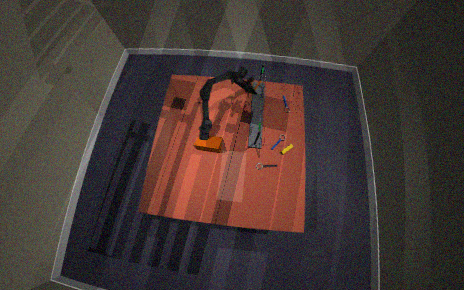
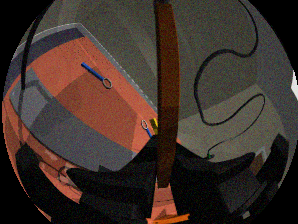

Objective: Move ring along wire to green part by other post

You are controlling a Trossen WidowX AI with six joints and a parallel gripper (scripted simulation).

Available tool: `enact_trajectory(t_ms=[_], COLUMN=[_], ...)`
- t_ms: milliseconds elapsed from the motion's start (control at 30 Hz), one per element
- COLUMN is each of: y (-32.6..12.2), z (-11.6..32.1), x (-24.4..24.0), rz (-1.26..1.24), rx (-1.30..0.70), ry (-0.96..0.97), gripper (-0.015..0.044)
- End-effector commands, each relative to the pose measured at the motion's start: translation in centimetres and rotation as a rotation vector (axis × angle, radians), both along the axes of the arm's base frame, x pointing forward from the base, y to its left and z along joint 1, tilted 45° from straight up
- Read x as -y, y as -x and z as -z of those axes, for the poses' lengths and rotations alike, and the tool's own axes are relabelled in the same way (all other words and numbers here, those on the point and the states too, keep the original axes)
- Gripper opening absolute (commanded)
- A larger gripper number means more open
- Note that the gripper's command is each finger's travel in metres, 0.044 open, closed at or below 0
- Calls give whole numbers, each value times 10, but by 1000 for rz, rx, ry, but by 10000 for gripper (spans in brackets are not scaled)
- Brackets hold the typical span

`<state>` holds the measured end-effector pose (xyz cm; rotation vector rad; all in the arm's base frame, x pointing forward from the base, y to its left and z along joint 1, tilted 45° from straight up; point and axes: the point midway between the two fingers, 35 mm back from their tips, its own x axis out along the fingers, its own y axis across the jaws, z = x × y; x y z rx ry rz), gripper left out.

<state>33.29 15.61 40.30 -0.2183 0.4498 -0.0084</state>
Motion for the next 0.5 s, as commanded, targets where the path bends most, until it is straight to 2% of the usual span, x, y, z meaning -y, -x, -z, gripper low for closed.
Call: enact_trajectory(t_ms=[0, 467], y=[0, -2], z=[-2, -25], x=[14, 59], rz=[11, 29], rx=[6, 29], ry=[83, 432], gripper=[-150, -150])
